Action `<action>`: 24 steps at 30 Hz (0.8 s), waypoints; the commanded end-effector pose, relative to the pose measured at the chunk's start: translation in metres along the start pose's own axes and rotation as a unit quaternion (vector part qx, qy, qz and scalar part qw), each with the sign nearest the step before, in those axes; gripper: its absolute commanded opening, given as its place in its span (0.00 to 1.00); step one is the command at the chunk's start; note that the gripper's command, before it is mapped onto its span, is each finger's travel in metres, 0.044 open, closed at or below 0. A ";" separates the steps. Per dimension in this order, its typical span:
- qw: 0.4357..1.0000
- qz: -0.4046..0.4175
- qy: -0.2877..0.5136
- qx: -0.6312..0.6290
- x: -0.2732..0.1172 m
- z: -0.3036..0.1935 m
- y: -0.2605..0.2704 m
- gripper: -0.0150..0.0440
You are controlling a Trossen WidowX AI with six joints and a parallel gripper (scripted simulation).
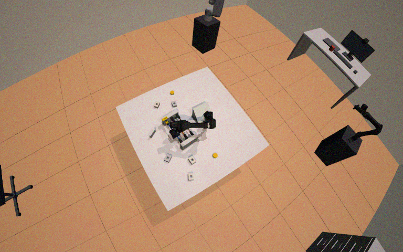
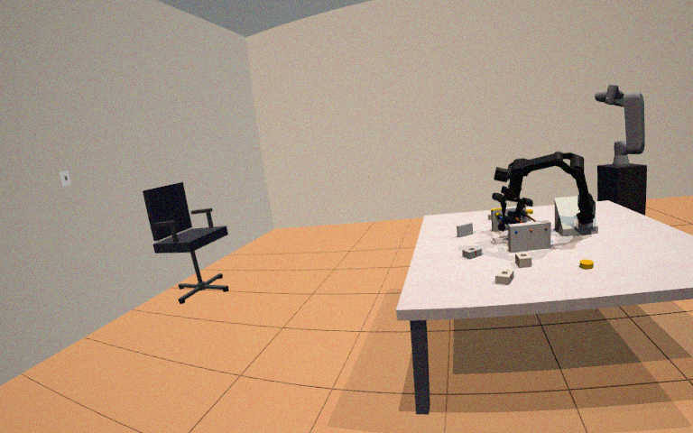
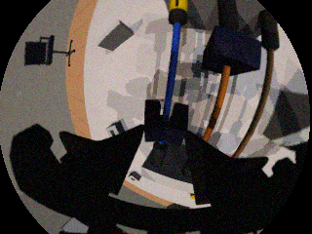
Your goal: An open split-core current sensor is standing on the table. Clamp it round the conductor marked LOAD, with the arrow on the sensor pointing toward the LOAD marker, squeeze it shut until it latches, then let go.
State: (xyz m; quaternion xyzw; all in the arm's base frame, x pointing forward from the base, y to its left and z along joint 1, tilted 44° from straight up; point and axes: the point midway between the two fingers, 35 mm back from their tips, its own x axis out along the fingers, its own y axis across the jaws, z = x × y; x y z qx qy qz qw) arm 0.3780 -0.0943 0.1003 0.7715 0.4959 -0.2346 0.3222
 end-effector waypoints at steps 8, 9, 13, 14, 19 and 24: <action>1.000 -0.010 -0.001 0.000 0.000 0.001 0.003 0.25; 1.000 -0.015 -0.001 0.000 0.000 0.001 0.003 0.25; 0.999 -0.034 -0.001 0.001 0.001 0.001 0.007 0.25; 0.999 -0.039 -0.001 0.001 0.001 0.001 0.007 0.25; 0.998 -0.064 -0.001 0.001 0.002 0.001 0.010 0.25; 0.996 -0.089 0.000 0.002 0.003 0.001 0.013 0.25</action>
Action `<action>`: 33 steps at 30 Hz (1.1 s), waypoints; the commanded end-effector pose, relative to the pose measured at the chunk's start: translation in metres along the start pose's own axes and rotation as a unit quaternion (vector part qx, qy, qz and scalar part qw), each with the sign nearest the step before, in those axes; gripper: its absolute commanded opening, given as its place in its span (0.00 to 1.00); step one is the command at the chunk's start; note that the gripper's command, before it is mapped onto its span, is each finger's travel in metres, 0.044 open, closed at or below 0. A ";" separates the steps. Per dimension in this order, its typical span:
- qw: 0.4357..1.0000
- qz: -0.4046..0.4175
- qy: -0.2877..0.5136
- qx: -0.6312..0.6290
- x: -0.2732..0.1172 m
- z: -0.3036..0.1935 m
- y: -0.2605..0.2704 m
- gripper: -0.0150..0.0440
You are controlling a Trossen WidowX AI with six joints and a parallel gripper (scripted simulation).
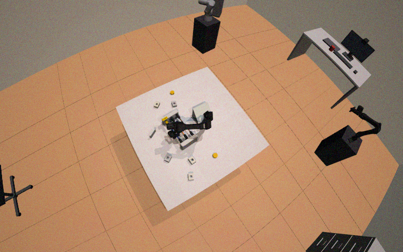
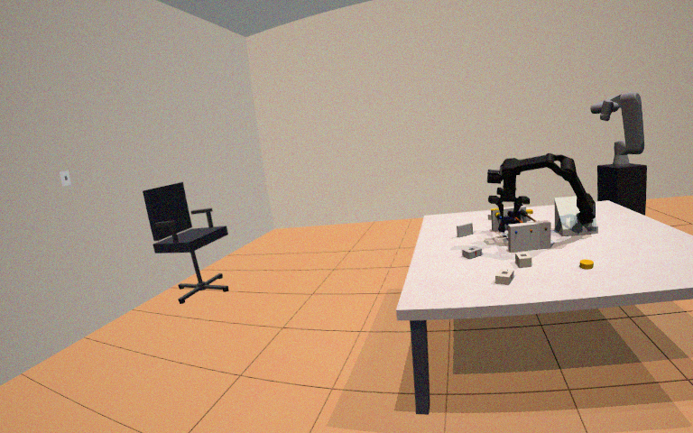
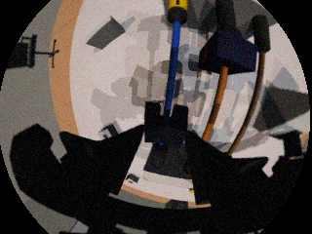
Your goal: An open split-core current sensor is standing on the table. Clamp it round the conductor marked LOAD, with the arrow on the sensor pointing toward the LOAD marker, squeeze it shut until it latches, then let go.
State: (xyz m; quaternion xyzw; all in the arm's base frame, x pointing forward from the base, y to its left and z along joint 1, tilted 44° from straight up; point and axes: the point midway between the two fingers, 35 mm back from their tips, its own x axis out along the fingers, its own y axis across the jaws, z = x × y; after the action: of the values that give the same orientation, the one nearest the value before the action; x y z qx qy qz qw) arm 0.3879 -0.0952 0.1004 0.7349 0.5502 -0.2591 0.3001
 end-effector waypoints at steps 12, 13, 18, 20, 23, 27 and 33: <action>1.000 -0.029 0.001 -0.001 0.000 0.000 0.003 0.52; 1.000 -0.029 0.001 -0.001 0.000 0.000 0.003 0.57; 1.000 -0.029 0.001 -0.001 0.000 0.000 0.003 0.79; 1.000 -0.029 0.001 -0.001 0.000 0.000 0.003 0.88; 1.000 -0.029 0.001 -0.001 0.000 0.000 0.003 1.00; 1.000 -0.029 0.001 -0.001 0.000 0.000 0.003 1.00; 0.999 -0.035 0.001 -0.002 0.021 -0.001 0.003 1.00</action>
State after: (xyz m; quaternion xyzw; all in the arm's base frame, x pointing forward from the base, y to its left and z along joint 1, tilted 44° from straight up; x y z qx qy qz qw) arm 0.3928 -0.0948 0.0978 0.7182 0.5704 -0.2675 0.2954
